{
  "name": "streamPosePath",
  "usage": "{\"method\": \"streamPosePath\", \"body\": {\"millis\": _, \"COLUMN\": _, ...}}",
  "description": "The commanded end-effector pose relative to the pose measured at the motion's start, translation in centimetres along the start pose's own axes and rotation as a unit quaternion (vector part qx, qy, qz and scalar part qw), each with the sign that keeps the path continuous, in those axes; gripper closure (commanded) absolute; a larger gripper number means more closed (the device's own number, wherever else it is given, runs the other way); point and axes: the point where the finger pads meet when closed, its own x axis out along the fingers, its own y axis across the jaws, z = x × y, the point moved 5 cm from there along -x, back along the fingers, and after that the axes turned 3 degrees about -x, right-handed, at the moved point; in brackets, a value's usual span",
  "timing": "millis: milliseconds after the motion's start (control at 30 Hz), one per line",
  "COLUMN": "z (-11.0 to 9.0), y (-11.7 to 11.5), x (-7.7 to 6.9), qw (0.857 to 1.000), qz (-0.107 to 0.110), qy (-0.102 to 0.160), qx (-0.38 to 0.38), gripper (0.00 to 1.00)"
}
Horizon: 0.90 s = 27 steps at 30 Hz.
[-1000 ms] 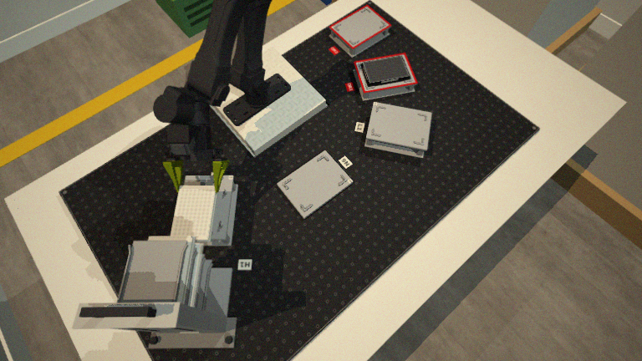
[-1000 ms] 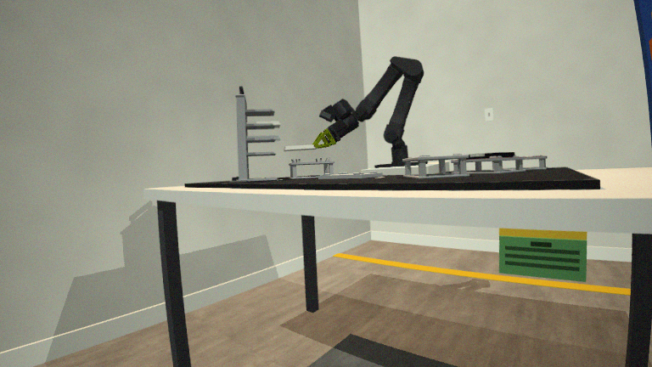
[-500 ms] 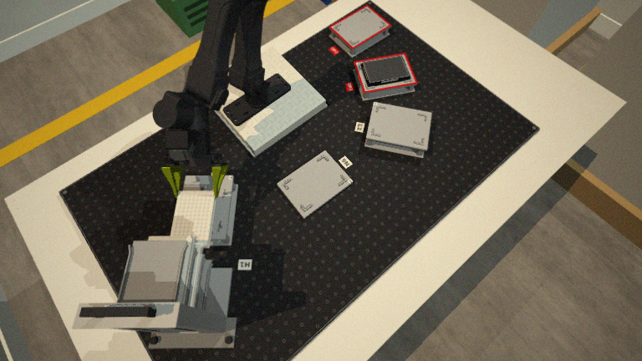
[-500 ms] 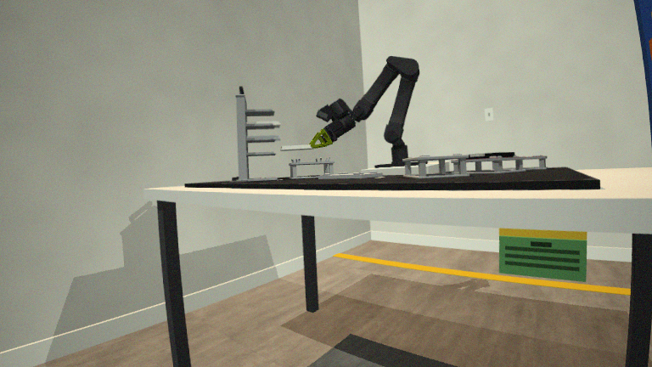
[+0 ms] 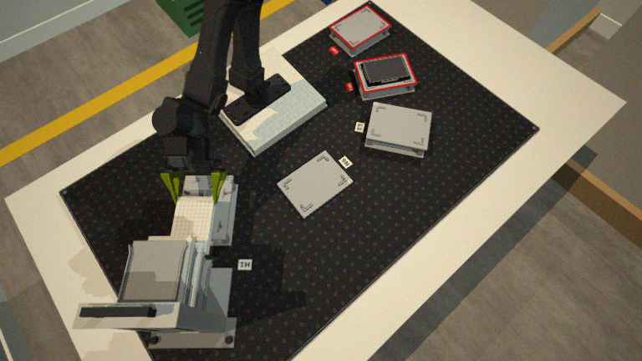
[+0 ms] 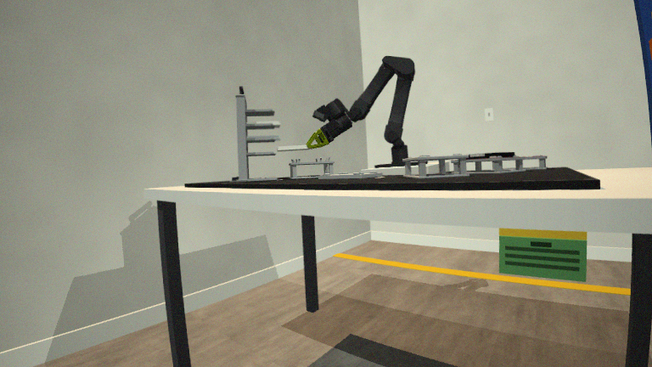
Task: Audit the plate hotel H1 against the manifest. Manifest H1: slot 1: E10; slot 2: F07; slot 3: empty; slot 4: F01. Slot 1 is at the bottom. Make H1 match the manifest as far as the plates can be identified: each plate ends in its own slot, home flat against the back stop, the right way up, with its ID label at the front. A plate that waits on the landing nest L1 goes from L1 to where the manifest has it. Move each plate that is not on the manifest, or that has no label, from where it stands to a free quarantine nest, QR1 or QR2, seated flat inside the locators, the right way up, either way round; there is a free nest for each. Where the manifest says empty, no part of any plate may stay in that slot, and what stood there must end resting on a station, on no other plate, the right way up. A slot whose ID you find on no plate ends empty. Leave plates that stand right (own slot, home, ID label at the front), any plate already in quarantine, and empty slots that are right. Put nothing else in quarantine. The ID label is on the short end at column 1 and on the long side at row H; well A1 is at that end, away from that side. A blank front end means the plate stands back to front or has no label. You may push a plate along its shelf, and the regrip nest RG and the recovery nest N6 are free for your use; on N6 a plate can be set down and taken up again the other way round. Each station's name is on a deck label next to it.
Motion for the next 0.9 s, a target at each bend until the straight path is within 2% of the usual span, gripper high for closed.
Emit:
{"method": "streamPosePath", "body": {"millis": 0, "z": 0.7, "y": -0.1, "x": 0.0, "qw": 1.000, "qz": -0.003, "qy": -0.009, "qx": -0.004, "gripper": 0.14}}
{"method": "streamPosePath", "body": {"millis": 500, "z": 1.5, "y": -0.2, "x": 1.3, "qw": 1.000, "qz": -0.003, "qy": -0.010, "qx": -0.003, "gripper": 0.14}}
{"method": "streamPosePath", "body": {"millis": 867, "z": 1.7, "y": -0.2, "x": 1.6, "qw": 1.000, "qz": -0.003, "qy": -0.010, "qx": -0.003, "gripper": 0.14}}
